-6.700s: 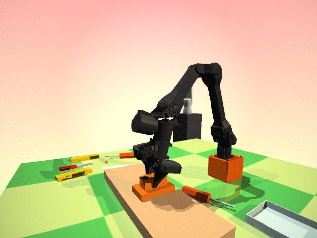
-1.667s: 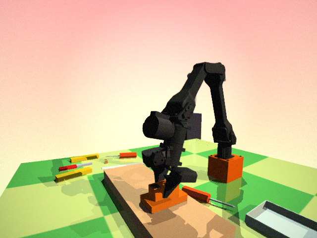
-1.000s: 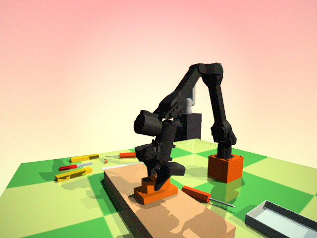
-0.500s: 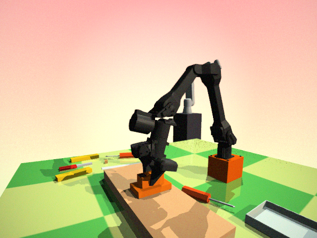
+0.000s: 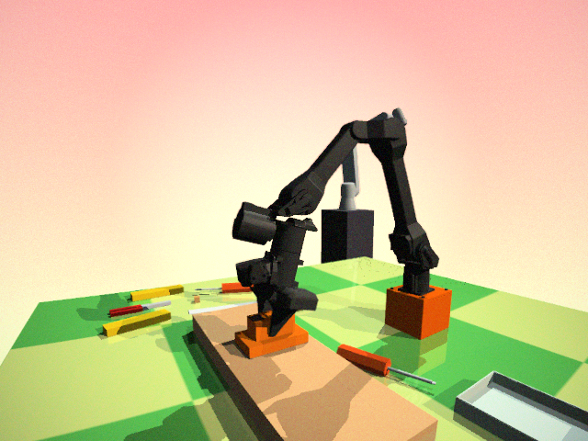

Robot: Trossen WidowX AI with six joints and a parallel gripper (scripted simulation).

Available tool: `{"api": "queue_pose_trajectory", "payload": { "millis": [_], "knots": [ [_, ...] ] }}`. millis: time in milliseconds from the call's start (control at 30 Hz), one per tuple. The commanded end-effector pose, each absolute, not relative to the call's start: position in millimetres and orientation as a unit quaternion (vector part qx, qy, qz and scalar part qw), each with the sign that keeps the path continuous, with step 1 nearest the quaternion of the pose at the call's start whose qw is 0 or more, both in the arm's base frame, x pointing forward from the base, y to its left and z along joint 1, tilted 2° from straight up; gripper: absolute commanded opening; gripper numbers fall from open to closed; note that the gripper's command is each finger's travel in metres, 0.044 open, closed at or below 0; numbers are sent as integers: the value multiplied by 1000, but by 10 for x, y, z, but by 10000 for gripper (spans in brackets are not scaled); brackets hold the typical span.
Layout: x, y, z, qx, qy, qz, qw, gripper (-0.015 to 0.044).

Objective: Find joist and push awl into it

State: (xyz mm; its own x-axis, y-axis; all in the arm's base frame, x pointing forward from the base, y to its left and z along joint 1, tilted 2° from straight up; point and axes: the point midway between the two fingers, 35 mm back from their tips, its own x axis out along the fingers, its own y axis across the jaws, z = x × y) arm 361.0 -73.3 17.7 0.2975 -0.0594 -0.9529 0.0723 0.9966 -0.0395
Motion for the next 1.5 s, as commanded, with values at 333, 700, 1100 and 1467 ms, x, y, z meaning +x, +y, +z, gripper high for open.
{"api": "queue_pose_trajectory", "payload": {
  "millis": [333, 700, 1100, 1467],
  "knots": [
    [3582, -1107, 191, 4, 592, -43, 805, 0],
    [3561, -1369, 205, 3, 592, -44, 805, 0],
    [3538, -1654, 221, 2, 592, -45, 804, 0],
    [3516, -1915, 236, 1, 592, -46, 804, 0]
  ]
}}
